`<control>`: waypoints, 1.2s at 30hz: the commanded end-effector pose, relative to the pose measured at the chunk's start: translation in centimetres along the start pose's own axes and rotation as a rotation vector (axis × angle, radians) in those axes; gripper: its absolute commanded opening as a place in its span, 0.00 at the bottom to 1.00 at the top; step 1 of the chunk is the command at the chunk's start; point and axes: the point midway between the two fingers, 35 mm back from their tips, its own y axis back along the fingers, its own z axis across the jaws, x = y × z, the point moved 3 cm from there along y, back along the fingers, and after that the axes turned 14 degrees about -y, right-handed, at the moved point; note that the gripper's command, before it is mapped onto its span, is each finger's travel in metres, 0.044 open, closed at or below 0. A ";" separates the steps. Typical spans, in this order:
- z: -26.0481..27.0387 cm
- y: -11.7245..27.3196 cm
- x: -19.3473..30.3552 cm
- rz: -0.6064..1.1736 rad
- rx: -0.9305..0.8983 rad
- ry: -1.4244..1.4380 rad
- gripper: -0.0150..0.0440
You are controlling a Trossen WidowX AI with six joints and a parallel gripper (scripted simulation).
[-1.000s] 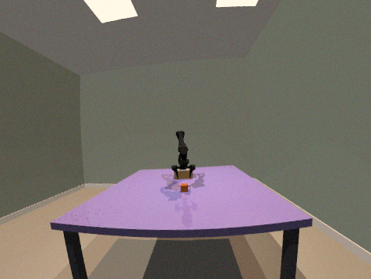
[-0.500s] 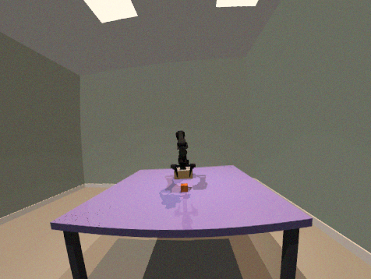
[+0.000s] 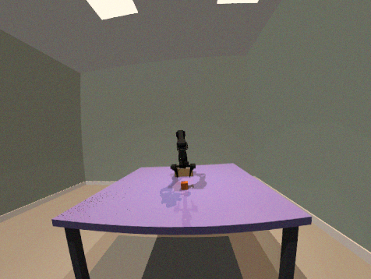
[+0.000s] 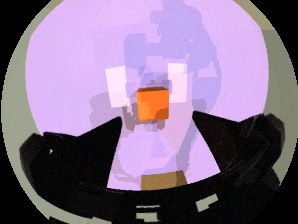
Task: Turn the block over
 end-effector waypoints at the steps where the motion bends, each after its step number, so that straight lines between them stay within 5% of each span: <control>1: -0.1 -0.9 0.0 0.006 -0.003 0.003 1.00; 33: 0.1 -6.1 0.1 0.006 -0.003 0.003 1.00; 36: 0.1 -6.1 0.1 0.006 -0.003 0.003 0.87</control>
